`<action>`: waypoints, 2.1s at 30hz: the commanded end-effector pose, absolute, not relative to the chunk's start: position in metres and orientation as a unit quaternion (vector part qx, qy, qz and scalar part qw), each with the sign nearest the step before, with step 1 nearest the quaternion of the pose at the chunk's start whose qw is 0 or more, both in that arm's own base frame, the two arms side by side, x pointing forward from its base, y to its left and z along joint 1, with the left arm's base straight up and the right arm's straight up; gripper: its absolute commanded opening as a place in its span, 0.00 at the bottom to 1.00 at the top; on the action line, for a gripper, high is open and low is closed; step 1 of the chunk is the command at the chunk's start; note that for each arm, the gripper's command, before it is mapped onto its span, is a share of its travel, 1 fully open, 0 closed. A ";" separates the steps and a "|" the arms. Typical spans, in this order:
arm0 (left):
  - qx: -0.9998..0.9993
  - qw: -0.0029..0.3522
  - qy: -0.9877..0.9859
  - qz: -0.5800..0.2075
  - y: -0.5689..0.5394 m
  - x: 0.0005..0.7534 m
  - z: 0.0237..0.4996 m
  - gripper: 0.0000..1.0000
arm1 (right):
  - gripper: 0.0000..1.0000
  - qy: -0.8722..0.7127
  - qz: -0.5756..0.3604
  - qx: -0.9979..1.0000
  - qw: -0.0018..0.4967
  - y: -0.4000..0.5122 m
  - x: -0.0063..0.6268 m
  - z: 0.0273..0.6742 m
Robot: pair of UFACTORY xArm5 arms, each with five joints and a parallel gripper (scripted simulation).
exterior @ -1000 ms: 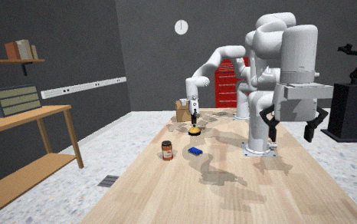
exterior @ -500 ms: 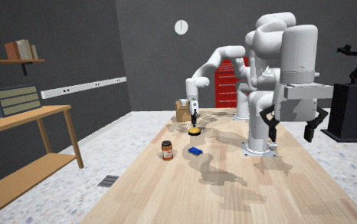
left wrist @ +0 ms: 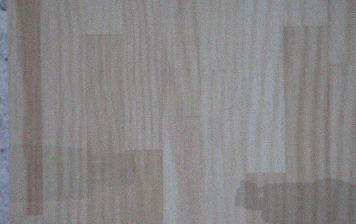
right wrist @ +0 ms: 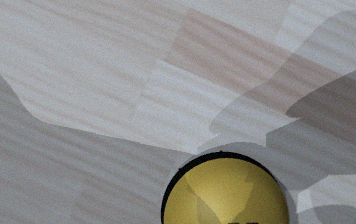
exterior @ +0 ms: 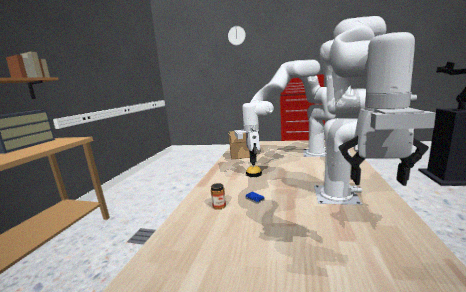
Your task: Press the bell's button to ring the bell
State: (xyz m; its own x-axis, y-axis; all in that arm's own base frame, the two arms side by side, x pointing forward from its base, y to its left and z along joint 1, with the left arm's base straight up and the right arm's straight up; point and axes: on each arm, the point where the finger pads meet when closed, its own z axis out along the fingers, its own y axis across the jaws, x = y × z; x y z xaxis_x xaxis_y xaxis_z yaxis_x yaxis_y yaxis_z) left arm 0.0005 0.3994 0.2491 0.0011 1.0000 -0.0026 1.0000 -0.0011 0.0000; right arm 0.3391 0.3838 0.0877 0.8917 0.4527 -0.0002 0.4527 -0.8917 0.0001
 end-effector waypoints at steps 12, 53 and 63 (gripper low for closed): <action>0.708 0.000 0.707 0.000 0.400 0.000 0.250 1.00 | 0.00 0.233 0.001 0.973 -0.001 0.384 0.340 0.083; 0.708 0.000 0.707 0.000 0.400 0.000 0.250 1.00 | 0.00 0.233 0.001 0.973 -0.001 0.384 0.340 0.083; 0.708 0.000 0.707 0.000 0.400 0.000 0.250 1.00 | 0.00 0.233 0.001 0.973 -0.001 0.384 0.340 0.090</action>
